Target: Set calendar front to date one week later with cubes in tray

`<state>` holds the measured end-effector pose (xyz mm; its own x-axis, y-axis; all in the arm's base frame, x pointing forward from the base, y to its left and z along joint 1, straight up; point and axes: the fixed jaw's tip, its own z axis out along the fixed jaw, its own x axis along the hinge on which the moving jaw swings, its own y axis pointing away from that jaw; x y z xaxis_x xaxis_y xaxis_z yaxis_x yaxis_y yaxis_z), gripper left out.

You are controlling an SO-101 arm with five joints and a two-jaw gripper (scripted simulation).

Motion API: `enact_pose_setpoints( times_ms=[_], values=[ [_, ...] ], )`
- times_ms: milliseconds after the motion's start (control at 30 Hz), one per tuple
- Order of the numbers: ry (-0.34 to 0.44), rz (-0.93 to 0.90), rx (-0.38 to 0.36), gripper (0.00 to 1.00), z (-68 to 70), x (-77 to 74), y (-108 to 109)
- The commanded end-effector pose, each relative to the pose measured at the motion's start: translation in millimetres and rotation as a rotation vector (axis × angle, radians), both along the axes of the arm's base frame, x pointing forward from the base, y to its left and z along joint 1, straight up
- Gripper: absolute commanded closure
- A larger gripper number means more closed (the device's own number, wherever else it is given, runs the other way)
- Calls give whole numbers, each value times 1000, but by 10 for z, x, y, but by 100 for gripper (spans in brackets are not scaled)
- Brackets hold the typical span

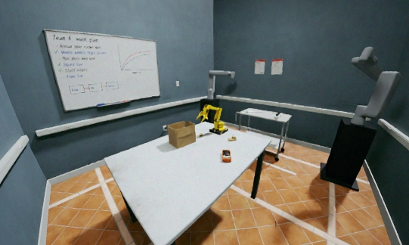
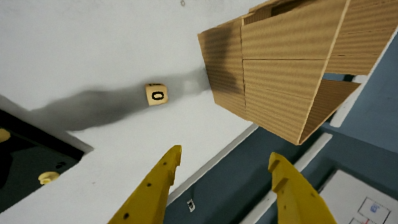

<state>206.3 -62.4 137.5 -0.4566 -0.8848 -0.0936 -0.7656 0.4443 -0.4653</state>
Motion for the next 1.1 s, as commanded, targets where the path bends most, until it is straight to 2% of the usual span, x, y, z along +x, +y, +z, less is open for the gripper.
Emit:
enact_pose_setpoints(
  times_ms=[0,300,500,700,767,900,1067],
  values=[
    [-16,34,-6,65,47,13,60],
    [-17,133,0,65,50,74,287],
    [-18,274,8,65,55,118,621],
    [-18,459,19,65,60,96,1063],
    [-18,459,19,65,60,96,1063],
    [-16,598,28,65,64,20,1391],
    [-12,779,39,65,68,-153,1798]
  ],
)
